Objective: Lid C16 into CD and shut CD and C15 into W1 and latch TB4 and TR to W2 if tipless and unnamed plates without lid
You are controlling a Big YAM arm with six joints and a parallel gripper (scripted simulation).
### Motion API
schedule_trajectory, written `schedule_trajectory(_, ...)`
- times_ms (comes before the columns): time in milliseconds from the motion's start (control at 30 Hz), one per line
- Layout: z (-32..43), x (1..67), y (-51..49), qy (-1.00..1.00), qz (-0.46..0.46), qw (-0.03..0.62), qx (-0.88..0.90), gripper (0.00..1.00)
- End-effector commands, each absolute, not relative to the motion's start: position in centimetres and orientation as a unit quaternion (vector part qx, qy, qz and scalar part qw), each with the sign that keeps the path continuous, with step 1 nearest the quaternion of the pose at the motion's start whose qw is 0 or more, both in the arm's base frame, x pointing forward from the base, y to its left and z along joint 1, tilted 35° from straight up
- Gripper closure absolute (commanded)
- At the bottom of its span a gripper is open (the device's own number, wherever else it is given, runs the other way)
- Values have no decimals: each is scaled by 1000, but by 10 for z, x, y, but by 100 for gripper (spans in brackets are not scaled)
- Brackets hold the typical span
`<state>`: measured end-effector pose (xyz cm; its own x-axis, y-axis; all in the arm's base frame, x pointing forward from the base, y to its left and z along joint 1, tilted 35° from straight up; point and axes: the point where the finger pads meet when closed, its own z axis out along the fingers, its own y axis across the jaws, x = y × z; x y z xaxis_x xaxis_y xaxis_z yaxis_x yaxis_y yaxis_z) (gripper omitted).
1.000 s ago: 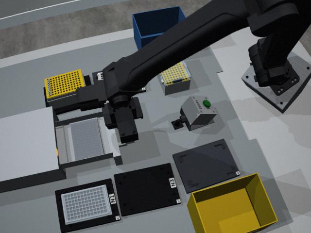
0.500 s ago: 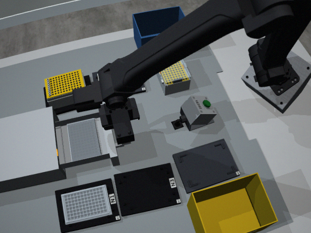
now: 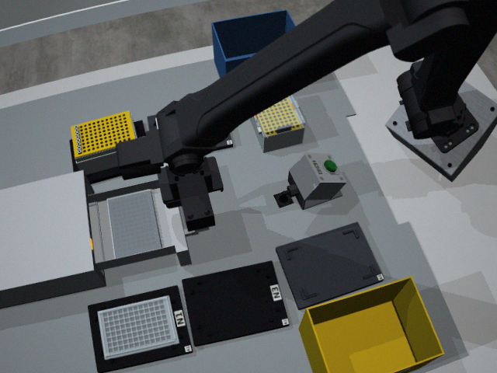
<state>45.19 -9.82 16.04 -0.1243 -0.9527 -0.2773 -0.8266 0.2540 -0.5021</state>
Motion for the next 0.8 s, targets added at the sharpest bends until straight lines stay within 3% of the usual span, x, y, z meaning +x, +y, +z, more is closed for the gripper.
schedule_trajectory(0,179,476,-102,733,-131,292,-600,100)
schedule_trajectory(767,182,481,-103,734,-129,291,-600,100)
